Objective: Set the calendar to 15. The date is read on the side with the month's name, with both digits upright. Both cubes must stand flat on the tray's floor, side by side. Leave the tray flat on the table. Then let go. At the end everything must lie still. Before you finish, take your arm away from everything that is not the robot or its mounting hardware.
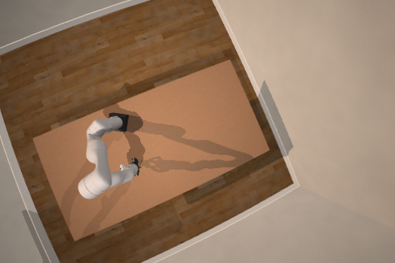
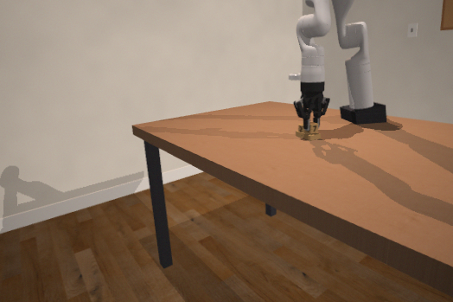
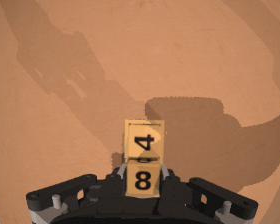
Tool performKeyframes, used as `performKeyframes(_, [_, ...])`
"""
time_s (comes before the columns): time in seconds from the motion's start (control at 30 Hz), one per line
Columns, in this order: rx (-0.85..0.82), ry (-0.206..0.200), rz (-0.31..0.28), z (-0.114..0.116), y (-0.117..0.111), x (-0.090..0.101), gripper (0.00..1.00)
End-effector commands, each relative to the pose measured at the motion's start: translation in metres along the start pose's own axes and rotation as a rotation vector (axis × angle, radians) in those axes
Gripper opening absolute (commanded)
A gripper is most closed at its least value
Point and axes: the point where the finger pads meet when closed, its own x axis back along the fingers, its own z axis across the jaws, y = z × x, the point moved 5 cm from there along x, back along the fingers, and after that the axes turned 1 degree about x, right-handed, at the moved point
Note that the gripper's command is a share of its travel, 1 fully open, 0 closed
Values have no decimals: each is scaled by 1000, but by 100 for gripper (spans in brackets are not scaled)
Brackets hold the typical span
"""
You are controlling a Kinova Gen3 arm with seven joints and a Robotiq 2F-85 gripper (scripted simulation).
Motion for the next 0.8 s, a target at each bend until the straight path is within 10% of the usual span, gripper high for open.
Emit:
performKeyframes(0.0, [0, -1, -1, 0, 0, 0, 28])
performKeyframes(0.77, [0, -1, -1, 0, 0, -3, 28])
